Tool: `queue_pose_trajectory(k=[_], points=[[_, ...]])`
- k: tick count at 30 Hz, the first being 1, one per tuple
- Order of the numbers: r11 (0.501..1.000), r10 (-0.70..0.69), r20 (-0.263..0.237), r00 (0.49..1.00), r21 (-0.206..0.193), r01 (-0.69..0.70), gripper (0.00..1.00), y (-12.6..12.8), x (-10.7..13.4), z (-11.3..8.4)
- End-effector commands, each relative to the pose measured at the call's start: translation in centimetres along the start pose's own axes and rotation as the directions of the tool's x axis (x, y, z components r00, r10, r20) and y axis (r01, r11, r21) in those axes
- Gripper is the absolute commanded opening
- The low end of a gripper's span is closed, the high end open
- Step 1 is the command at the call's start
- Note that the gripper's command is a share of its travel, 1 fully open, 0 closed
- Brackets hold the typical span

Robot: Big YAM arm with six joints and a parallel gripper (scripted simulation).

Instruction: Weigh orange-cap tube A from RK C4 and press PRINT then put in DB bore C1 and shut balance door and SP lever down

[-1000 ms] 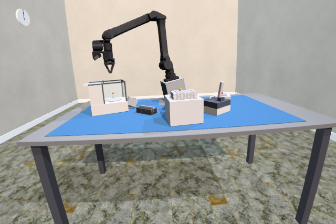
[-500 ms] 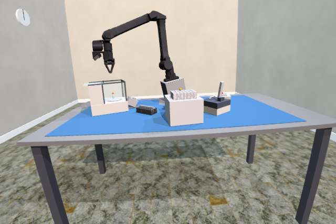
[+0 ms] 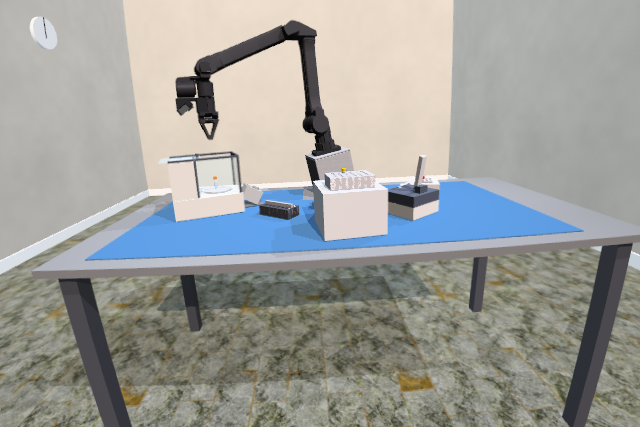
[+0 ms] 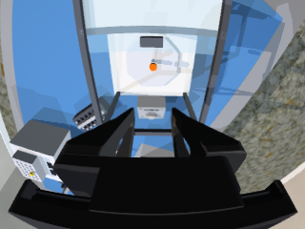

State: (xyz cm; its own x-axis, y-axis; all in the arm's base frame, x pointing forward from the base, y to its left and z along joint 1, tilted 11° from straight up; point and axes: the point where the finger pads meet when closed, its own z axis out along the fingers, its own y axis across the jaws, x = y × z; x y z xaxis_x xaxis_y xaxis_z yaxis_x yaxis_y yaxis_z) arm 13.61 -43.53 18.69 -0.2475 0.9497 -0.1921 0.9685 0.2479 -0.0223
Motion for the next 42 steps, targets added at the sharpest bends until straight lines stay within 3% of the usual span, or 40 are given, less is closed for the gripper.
queue_pose_trajectory(k=[1,12,15,19,24,27,34,38,40,41,42], points=[[1.0,0.013,0.034,0.999,0.0,-0.013,0.36,0.1,-1.1,-1.2],[1.0,0.013,0.034,0.999,0.0,-0.013,0.36,0.1,-1.1,-1.2],[1.0,0.016,-0.001,1.0,0.004,-0.016,0.36,0.3,-0.1,1.2],[1.0,0.018,-0.001,1.0,0.004,-0.018,0.36,0.2,-0.1,1.8],[1.0,0.021,0.03,0.999,0.002,-0.022,0.36,0.1,-0.3,1.0],[1.0,0.021,-0.001,1.0,0.004,-0.021,0.36,0.1,-0.1,2.8],[1.0,0.022,0.015,1.0,0.004,-0.022,0.36,-0.1,-0.2,3.3],[1.0,0.022,-0.001,1.0,0.005,-0.022,0.36,-0.2,-0.1,4.7],[1.0,0.022,-0.001,1.0,0.005,-0.022,0.36,-0.2,-0.1,4.7],[1.0,0.023,0.037,0.999,0.002,-0.023,0.36,-0.3,-0.4,3.2],[1.0,0.023,0.03,0.999,0.003,-0.023,0.36,-0.3,-0.3,3.6]])
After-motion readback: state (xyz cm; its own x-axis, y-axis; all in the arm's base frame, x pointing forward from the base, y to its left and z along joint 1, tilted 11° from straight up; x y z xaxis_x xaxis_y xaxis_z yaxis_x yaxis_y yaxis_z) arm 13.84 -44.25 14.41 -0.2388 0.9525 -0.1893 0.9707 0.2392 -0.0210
